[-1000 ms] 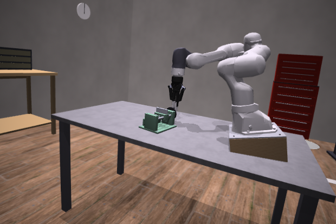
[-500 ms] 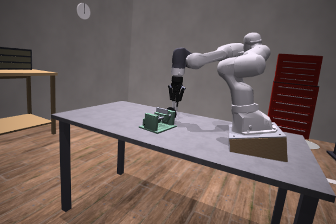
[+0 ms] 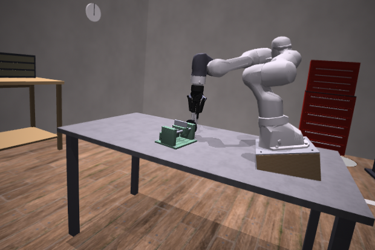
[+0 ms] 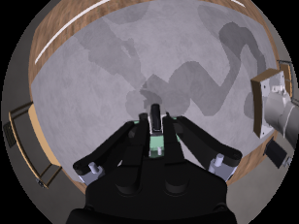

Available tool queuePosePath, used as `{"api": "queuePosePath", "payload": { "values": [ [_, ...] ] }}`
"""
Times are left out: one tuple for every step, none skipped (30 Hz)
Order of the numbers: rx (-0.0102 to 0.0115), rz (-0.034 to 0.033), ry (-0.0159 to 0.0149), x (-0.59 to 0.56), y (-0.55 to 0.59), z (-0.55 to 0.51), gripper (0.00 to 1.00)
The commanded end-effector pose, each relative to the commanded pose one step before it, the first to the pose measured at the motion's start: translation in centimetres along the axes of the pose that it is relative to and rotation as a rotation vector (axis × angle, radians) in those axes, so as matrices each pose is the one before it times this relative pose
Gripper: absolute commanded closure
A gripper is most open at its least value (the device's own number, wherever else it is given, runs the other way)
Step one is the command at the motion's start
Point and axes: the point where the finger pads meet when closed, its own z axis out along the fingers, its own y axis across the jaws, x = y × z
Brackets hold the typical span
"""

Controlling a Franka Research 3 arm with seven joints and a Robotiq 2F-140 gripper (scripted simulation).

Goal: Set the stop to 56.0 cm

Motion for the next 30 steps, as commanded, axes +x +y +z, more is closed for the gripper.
{"api": "queuePosePath", "payload": {
  "values": [
    [0.00266, 0.00359, -0.00093, -0.068, -0.236, 0.053, 0.96],
    [0.0, 0.0, 0.0, 0.0, 0.0, 0.0, 0.96],
    [0.0, 0.0, 0.0, 0.0, -0.049, 0.005, 0.96],
    [0.0, 0.0, 0.0, 0.0, -0.051, 0.005, 0.96],
    [0.0, 0.0, 0.0, 0.0, -0.052, 0.005, 0.96],
    [0.0, 0.0, 0.0, 0.0, -0.054, 0.006, 0.96],
    [0.0, 0.0, 0.0, 0.0, -0.056, 0.006, 0.96],
    [0.0, 0.0, 0.0, 0.0, -0.058, 0.006, 0.96],
    [0.0, 0.0, 0.0, 0.0, -0.06, 0.006, 0.96],
    [0.0, 0.0, 0.0, 0.0, -0.061, 0.006, 0.96],
    [0.0, 0.0, -0.00001, 0.0, -0.063, 0.016, 0.96],
    [0.0, 0.0, -0.00001, 0.0, -0.065, 0.018, 0.96],
    [0.0, 0.0, 0.0, 0.0, -0.067, 0.019, 0.96],
    [0.0, 0.0, 0.0, 0.0, -0.069, 0.02, 0.96],
    [0.0, 0.0, 0.0, 0.0, -0.07, 0.02, 0.96],
    [0.0, 0.0, 0.00001, 0.0, -0.072, 0.021, 0.96],
    [0.0, 0.0, 0.00001, 0.0, -0.074, 0.021, 0.96],
    [0.0, 0.0, 0.0, 0.0, 0.0, 0.0, 0.96],
    [0.0, 0.0, 0.0, 0.0, 0.0, 0.0, 0.96],
    [0.0, 0.0, 0.0, 0.0, -0.075, 0.03, 0.96],
    [0.0, 0.0, -0.00001, 0.0, -0.076, 0.037, 0.96],
    [0.0, 0.0, 0.0, 0.0, -0.078, 0.038, 0.96],
    [0.0, 0.0, 0.0, 0.0, -0.08, 0.039, 0.96],
    [0.0, 0.0, 0.00001, 0.0, -0.082, 0.04, 0.96],
    [0.0, 0.0, 0.00001, 0.0, -0.084, 0.041, 0.96],
    [0.0, 0.0, -0.00001, 0.0, -0.083, 0.054, 0.96],
    [0.0, 0.0, -0.00001, 0.0, -0.084, 0.06, 0.96],
    [0.0, 0.0, 0.0, 0.0, -0.085, 0.062, 0.96],
    [0.0, 0.0, 0.00001, 0.0, -0.087, 0.063, 0.96],
    [0.0, 0.0, 0.00002, 0.0, -0.088, 0.065, 0.96]
  ]
}}
